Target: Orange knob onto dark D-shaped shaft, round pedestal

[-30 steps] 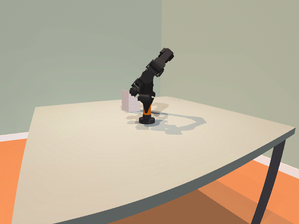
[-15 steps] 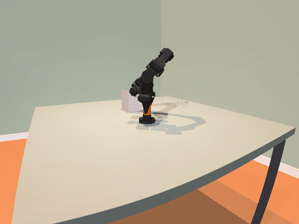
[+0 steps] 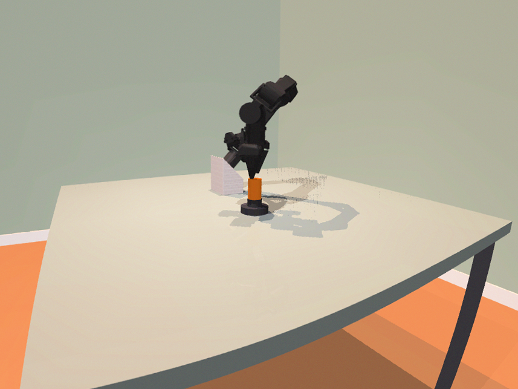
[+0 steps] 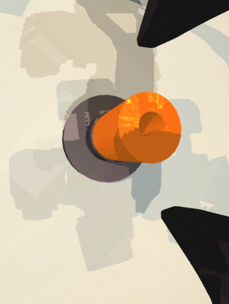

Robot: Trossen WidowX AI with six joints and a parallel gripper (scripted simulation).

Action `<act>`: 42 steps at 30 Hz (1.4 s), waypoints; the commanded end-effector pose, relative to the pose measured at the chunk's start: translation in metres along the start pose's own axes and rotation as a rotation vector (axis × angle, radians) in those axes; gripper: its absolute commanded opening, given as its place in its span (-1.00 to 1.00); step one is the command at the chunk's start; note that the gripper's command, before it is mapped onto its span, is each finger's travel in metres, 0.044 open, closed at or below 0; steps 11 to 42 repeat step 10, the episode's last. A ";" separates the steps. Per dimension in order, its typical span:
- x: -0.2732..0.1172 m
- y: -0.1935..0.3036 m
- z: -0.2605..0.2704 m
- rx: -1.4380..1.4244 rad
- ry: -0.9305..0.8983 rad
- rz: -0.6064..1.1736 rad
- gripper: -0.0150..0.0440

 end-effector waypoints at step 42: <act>-0.037 -0.001 0.002 -0.008 -0.021 0.005 1.00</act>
Point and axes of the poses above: the point midway between the two fingers, 35 mm back from their tips, its own x axis out along the fingers, its own z axis across the jaws, y = z × x, the point moved 3 cm from there along -x, back along the fingers, and after that the axes turned 4 degrees about x, right-handed, at the moved point
